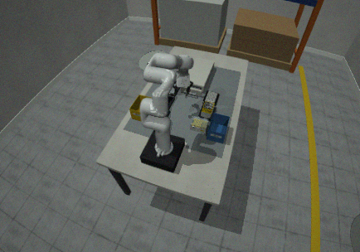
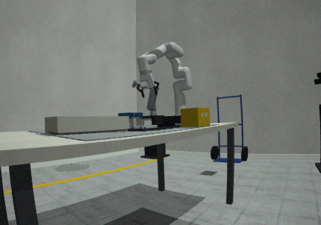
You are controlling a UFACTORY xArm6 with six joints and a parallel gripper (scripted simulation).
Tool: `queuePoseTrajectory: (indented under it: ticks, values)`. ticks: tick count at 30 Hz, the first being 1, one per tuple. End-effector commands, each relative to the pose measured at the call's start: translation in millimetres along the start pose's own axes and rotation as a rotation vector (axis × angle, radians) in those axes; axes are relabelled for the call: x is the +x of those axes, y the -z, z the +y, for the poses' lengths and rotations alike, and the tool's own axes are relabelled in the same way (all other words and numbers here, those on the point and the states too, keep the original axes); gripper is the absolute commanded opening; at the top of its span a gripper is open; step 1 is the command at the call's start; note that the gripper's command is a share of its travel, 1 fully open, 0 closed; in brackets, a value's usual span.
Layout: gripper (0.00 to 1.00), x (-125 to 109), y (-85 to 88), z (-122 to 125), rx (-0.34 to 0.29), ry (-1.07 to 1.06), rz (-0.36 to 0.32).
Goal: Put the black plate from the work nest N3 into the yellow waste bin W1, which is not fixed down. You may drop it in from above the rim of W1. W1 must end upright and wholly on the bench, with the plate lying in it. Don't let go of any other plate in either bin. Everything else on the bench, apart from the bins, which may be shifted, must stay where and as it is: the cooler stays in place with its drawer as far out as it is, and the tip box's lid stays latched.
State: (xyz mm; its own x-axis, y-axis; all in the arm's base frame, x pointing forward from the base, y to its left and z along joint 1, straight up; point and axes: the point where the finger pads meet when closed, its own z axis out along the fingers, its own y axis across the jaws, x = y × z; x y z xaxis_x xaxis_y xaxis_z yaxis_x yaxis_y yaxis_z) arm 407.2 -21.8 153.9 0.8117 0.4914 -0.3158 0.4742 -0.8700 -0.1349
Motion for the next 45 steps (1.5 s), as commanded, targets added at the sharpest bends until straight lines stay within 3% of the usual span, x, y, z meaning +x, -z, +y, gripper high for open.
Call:
queuePoseTrajectory:
  ticks: [1, 20, 33, 45]
  values:
    - [1.0, 3.2, 6.9, 4.1, -0.025, -0.11, 0.067]
    - [1.0, 9.5, 30.7, 18.2, -0.039, -0.588, 0.354]
    - [1.0, 9.5, 30.6, 18.1, -0.039, -0.588, 0.354]
    - [1.0, 56.1, 12.8, -15.3, -0.036, -0.605, 0.355]
